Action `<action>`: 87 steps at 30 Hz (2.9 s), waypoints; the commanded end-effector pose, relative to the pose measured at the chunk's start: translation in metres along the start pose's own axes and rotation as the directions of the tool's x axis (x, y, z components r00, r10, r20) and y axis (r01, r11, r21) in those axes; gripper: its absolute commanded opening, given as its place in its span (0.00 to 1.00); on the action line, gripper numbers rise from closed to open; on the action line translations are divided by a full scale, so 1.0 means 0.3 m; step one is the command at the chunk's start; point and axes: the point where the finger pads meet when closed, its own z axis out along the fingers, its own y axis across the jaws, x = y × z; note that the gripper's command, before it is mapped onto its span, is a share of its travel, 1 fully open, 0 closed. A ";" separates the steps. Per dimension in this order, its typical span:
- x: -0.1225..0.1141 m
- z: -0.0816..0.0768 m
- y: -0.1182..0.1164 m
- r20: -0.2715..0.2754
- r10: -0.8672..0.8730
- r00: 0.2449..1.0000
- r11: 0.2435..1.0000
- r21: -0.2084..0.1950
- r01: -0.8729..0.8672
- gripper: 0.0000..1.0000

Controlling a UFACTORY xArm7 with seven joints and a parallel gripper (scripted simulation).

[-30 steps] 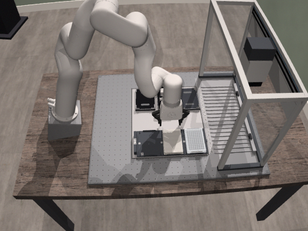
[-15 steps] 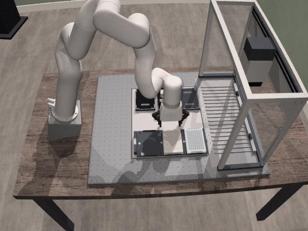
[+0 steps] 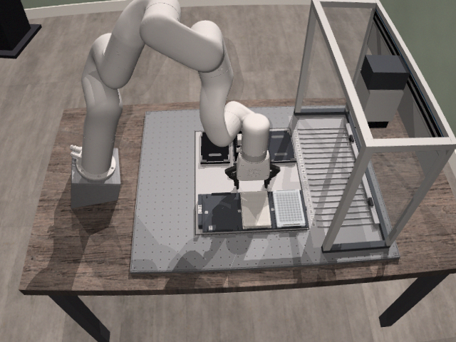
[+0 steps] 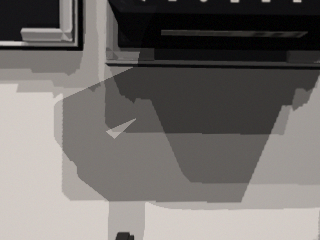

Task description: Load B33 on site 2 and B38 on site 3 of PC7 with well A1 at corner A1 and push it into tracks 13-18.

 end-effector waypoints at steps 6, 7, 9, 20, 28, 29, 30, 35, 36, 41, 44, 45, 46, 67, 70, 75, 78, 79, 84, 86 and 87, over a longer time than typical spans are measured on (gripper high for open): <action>-0.009 -0.004 0.006 0.000 0.000 1.000 1.000 -0.004 0.000 1.00; -0.011 -0.004 0.006 0.000 0.000 1.000 1.000 -0.004 0.000 1.00; -0.014 -0.004 0.006 0.000 0.000 1.000 1.000 -0.004 0.000 1.00; -0.029 -0.004 0.006 0.000 0.000 1.000 1.000 -0.004 0.000 1.00; -0.041 -0.004 0.006 0.000 0.000 1.000 1.000 -0.004 0.000 1.00; -0.041 -0.004 0.006 0.000 0.000 1.000 1.000 -0.004 0.000 1.00; -0.043 -0.004 0.006 0.000 0.000 1.000 1.000 -0.004 0.000 1.00; -0.051 -0.004 0.006 0.000 0.000 1.000 1.000 -0.004 0.000 1.00; -0.053 -0.004 0.006 0.000 0.000 1.000 1.000 -0.004 0.000 1.00; -0.061 -0.004 0.006 0.000 0.000 1.000 1.000 -0.004 0.000 1.00; -0.066 -0.004 0.006 0.000 0.000 1.000 1.000 -0.004 0.000 1.00; -0.066 -0.004 0.006 0.000 0.000 1.000 1.000 -0.004 0.000 1.00; -0.066 -0.004 0.006 0.000 0.000 1.000 1.000 -0.004 0.000 1.00; -0.098 -0.004 0.006 0.000 0.000 1.000 1.000 -0.004 0.000 1.00; -0.103 -0.004 0.006 0.000 0.000 1.000 1.000 -0.004 0.000 1.00; -0.111 -0.004 0.006 0.000 0.000 1.000 1.000 -0.004 0.000 1.00; -0.114 -0.004 0.006 0.001 0.001 1.000 1.000 -0.004 -0.001 1.00; -0.114 -0.004 0.006 0.001 0.001 1.000 1.000 -0.004 -0.001 1.00; -0.114 -0.004 0.006 0.001 0.001 1.000 1.000 -0.004 -0.001 1.00; -0.114 -0.004 0.006 0.001 0.001 1.000 1.000 -0.004 -0.001 1.00; -0.114 -0.004 0.006 0.001 0.001 1.000 1.000 -0.004 -0.001 1.00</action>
